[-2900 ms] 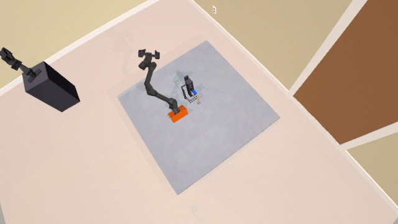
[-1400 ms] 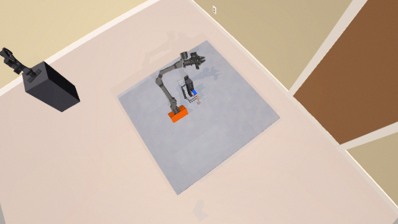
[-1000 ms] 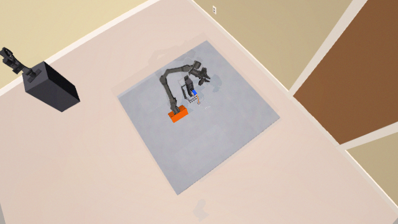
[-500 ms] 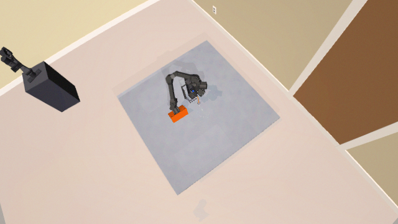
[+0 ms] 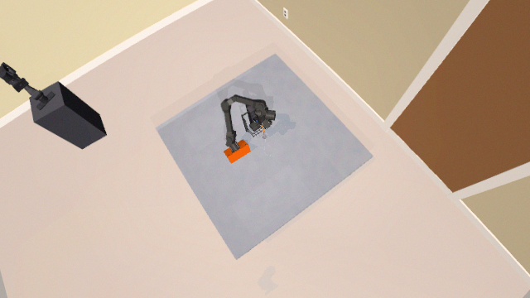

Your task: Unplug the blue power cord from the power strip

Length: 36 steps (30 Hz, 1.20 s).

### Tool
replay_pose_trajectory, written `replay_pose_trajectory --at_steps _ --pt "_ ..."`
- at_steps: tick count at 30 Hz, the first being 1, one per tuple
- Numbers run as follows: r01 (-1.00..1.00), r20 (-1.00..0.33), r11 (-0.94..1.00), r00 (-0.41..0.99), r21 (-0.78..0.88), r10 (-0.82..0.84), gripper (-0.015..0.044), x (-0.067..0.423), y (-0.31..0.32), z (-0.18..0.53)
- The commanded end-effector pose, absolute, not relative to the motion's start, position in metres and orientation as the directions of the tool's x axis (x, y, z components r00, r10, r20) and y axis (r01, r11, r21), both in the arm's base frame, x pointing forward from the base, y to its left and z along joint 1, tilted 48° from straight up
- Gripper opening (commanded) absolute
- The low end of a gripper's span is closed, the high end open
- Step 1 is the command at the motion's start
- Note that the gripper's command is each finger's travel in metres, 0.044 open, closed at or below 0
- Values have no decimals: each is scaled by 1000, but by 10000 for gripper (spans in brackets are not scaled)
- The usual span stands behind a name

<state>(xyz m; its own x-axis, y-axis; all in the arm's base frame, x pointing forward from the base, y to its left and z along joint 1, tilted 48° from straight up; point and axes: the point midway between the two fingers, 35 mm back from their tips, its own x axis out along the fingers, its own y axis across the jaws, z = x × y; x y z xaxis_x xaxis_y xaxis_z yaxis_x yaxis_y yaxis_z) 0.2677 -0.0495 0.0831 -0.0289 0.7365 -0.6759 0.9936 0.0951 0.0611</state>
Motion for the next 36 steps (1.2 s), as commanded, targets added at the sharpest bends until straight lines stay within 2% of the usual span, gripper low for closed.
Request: replay_pose_trajectory --at_steps 1,19,36 --pt "994 -673 95 -31 59 739 160 267 -43 89" --pt "994 -671 95 -31 58 741 160 263 -24 110" --pt "994 -671 95 -31 59 741 160 262 -15 102"
